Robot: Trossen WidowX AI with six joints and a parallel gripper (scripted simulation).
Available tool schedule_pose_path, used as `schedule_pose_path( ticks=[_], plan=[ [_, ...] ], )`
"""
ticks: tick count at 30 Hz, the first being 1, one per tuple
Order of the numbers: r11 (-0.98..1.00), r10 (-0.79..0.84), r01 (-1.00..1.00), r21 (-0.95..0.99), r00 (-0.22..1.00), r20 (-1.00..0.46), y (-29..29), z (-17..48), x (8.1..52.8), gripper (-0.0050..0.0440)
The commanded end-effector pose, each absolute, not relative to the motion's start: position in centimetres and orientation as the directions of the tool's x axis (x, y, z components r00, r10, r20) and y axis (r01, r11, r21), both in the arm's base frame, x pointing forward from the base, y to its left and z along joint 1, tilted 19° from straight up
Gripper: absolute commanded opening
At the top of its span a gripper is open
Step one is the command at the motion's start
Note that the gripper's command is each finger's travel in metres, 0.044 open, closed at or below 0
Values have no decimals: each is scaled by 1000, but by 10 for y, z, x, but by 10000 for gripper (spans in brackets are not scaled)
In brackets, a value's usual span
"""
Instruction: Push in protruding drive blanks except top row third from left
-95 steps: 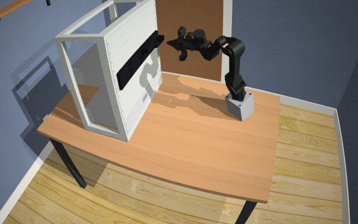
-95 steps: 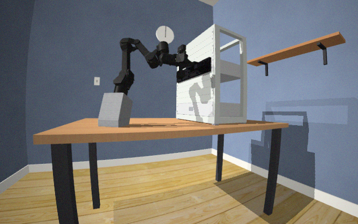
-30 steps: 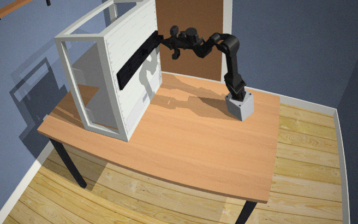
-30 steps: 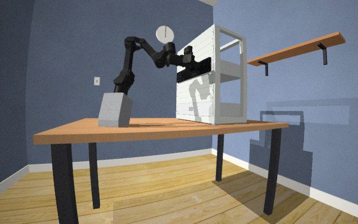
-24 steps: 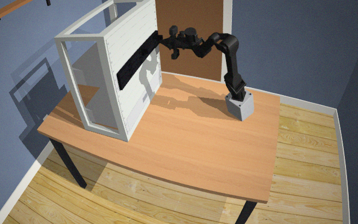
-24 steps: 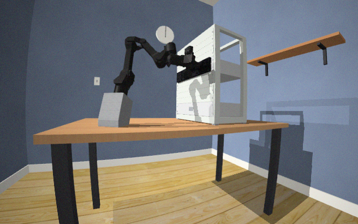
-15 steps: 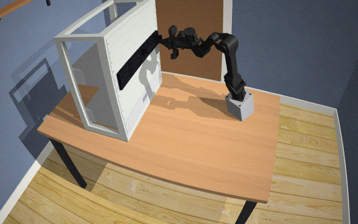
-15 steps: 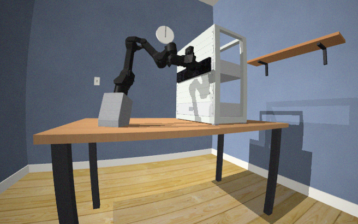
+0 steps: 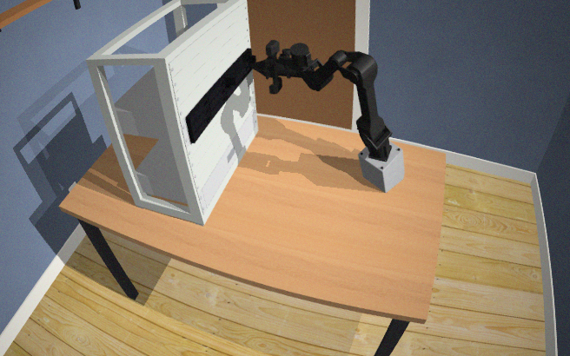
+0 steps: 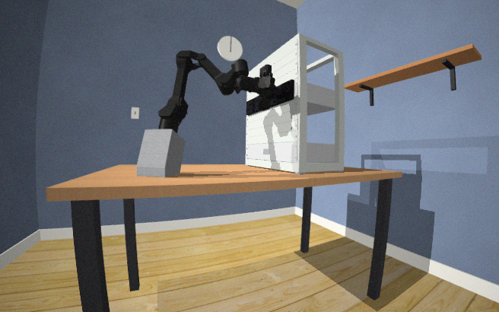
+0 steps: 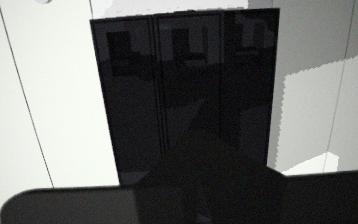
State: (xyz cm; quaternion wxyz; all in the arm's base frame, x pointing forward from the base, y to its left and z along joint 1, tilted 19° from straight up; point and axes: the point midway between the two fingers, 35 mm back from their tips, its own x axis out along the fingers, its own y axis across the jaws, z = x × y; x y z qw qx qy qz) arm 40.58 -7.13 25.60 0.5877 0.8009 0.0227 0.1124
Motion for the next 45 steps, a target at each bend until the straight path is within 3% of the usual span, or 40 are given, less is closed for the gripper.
schedule_pose_path(
  ticks=[1,45],
  plan=[
    [-298,165,-120,947,971,175,-73,267,408,0],
    [-298,165,-120,947,971,175,-72,268,414,0]
  ],
)
